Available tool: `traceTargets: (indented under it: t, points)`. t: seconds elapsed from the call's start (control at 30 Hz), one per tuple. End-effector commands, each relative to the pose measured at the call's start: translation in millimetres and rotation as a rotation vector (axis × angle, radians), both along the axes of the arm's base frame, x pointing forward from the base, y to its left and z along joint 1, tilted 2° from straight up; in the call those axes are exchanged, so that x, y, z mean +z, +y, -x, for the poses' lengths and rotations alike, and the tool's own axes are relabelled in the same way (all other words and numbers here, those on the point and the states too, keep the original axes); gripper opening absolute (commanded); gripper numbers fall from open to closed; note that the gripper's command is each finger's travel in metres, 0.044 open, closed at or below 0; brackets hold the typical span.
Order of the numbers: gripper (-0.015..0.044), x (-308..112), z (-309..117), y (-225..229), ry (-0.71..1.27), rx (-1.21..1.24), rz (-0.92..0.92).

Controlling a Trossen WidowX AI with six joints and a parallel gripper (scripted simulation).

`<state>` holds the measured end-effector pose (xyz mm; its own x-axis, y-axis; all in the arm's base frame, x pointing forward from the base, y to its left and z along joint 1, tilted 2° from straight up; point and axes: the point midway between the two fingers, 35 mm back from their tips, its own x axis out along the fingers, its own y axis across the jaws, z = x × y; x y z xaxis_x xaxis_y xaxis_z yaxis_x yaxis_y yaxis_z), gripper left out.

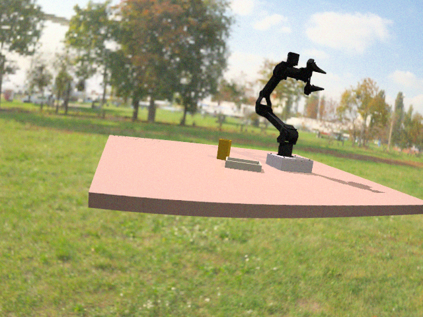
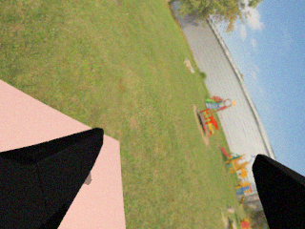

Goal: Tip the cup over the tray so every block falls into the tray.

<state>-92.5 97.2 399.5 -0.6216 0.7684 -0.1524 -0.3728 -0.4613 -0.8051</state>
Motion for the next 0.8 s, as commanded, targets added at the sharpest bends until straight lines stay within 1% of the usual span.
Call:
traceTargets:
  t: [0.0,0.2,0.4,0.57,0.77]
  points:
    - [0.0440,-17,-23,33,0.064,-0.209,0.090]
    - [0.0440,-38,-63,65,0.163,-0.487,0.175]
    - [0.0440,-61,-109,83,0.278,-0.765,0.235]
    - [0.0440,-81,-150,88,0.383,-0.997,0.264]
    - [0.0440,-107,-199,81,0.518,-1.275,0.273]
